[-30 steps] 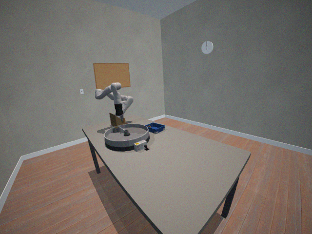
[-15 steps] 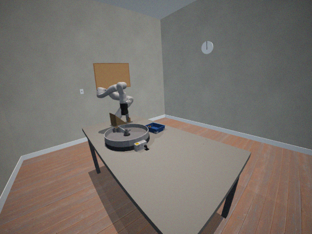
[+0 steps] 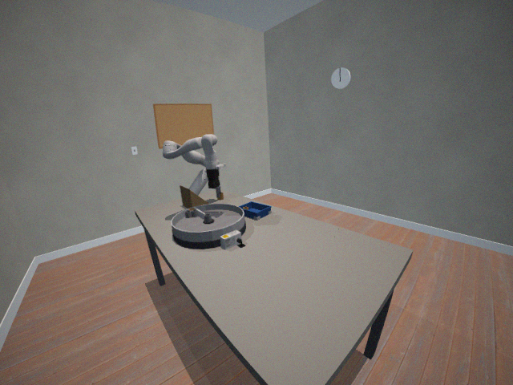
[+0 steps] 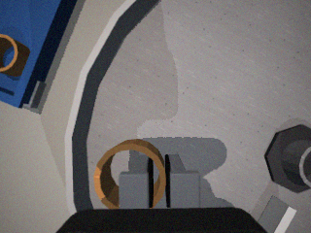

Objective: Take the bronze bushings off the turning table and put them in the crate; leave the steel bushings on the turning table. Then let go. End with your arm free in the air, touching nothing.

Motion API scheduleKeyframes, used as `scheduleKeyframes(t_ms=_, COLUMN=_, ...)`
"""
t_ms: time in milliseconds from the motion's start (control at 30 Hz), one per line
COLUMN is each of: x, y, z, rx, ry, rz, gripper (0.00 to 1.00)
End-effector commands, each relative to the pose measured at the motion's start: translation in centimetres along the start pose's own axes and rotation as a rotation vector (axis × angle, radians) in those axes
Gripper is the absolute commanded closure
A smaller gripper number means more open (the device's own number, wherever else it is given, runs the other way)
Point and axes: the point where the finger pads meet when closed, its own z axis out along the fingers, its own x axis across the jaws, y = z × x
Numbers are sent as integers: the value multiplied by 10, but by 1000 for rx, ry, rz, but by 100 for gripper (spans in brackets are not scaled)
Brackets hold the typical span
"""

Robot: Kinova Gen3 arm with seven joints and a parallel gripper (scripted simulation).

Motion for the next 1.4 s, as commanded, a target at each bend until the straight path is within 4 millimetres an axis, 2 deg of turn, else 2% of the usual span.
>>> scheduleKeyframes(t_ms=0, x=0, y=-1, z=-1, rx=-1, ry=2, rz=-2, gripper=100)
scheduleKeyframes(t_ms=67, x=0, y=-1, z=-1, rx=-1, ry=2, rz=-2, gripper=100)
scheduleKeyframes(t_ms=233, x=-29, y=-49, z=-1, rx=0, ry=2, rz=-1, gripper=100)
scheduleKeyframes(t_ms=633, x=-29, y=-49, z=-1, rx=0, ry=2, rz=-1, gripper=100)
scheduleKeyframes(t_ms=800, x=-58, y=-96, z=-1, rx=0, ry=2, rz=0, gripper=100)
scheduleKeyframes(t_ms=1200, x=-58, y=-96, z=-1, rx=0, ry=2, rz=0, gripper=100)
scheduleKeyframes(t_ms=1367, x=-87, y=-144, z=-1, rx=1, ry=1, rz=1, gripper=100)
